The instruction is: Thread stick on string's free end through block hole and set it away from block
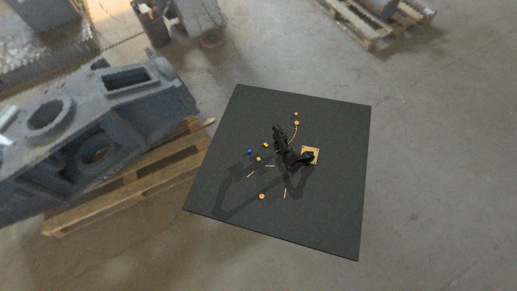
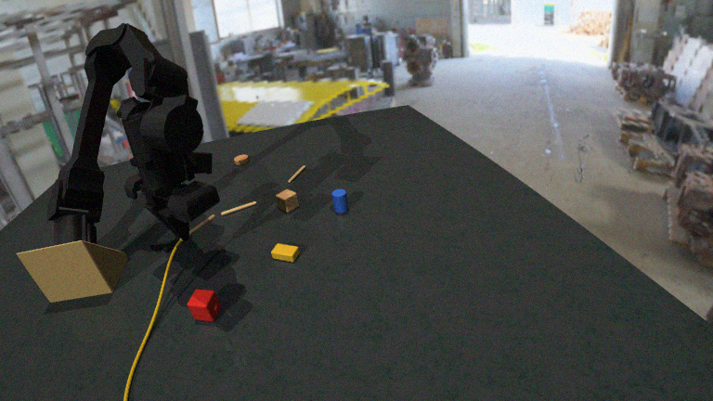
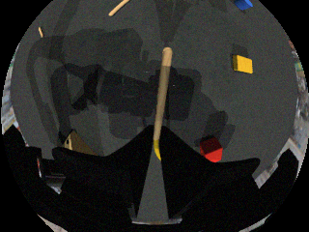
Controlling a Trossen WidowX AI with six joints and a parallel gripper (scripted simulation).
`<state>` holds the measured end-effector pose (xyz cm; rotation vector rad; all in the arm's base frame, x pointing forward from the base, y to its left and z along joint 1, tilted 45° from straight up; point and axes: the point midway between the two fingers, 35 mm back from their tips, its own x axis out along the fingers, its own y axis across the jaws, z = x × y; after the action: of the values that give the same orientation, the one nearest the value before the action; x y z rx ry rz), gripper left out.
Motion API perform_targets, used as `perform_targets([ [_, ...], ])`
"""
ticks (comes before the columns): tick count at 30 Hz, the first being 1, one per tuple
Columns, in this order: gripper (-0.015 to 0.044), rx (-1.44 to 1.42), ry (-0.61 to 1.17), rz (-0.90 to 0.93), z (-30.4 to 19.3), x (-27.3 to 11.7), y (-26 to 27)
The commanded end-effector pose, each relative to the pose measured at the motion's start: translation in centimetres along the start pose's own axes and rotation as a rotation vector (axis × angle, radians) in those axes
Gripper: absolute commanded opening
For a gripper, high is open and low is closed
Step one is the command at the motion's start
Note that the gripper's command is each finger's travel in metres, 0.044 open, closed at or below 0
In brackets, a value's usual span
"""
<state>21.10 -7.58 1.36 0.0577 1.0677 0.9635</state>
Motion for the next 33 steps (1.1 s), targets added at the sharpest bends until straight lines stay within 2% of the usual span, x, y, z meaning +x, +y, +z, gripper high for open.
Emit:
perform_targets([
  [1,0.0000,0.060,0.004,0.002,-0.1,-0.1,-0.2],
  [33,0.0000,0.950,0.063,0.016,-2.1,-1.0,-3.6],
])
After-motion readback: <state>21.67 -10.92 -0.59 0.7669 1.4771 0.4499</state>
